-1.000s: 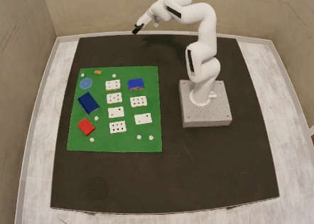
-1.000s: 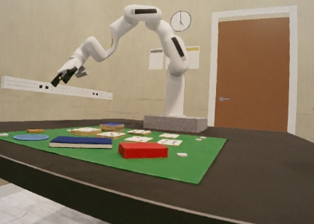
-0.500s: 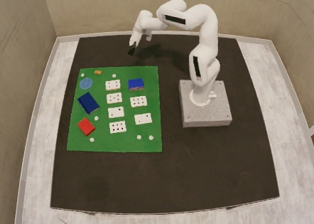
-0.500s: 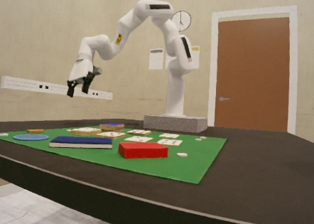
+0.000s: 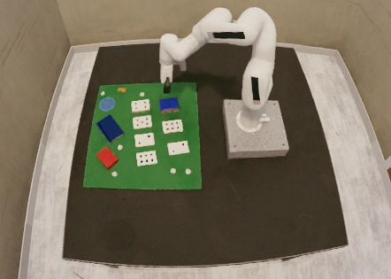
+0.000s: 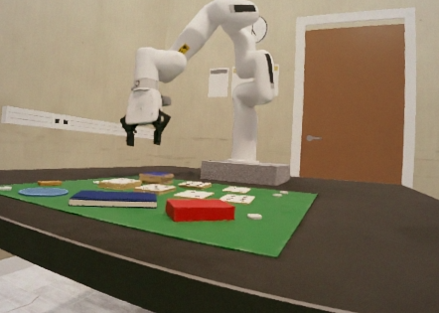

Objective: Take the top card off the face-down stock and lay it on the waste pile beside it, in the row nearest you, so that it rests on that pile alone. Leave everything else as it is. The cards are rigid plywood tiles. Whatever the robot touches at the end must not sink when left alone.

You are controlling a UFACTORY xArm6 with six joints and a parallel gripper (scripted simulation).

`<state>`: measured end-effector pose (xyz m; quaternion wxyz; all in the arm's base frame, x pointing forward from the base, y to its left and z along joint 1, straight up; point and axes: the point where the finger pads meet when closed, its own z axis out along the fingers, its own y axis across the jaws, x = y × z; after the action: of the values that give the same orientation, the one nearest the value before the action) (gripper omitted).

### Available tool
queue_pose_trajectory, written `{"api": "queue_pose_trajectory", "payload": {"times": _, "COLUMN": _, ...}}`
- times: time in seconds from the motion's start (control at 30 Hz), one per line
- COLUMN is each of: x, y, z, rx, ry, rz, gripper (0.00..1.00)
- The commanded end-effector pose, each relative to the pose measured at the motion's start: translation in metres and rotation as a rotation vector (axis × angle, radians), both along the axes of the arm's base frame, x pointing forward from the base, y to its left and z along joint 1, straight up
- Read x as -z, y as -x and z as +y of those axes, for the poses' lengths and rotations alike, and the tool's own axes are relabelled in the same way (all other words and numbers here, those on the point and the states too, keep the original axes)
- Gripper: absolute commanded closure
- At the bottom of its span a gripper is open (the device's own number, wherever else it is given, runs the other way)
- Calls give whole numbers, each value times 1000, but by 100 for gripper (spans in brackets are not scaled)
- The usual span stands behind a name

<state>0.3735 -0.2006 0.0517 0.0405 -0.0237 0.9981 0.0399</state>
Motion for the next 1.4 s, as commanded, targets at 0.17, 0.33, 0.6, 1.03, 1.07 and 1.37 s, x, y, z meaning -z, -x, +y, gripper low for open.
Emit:
{"api": "queue_pose_trajectory", "payload": {"times": 0.17, "x": 8, "y": 10, "z": 47, "rx": -72, "ry": 85, "rz": 74, "gripper": 0}}
{"api": "queue_pose_trajectory", "payload": {"times": 0.33, "x": 8, "y": 10, "z": 47, "rx": -72, "ry": 86, "rz": 74, "gripper": 0}}
{"api": "queue_pose_trajectory", "payload": {"times": 0.6, "x": 8, "y": 10, "z": 47, "rx": -62, "ry": 85, "rz": 75, "gripper": 0}}
{"api": "queue_pose_trajectory", "payload": {"times": 1.03, "x": 8, "y": 10, "z": 47, "rx": 229, "ry": 73, "rz": 86, "gripper": 0}}
{"api": "queue_pose_trajectory", "payload": {"times": 1.07, "x": 8, "y": 10, "z": 47, "rx": 229, "ry": 73, "rz": 86, "gripper": 0}}
{"api": "queue_pose_trajectory", "payload": {"times": 1.37, "x": 8, "y": 10, "z": 47, "rx": 717, "ry": 46, "rz": 102, "gripper": 0}}
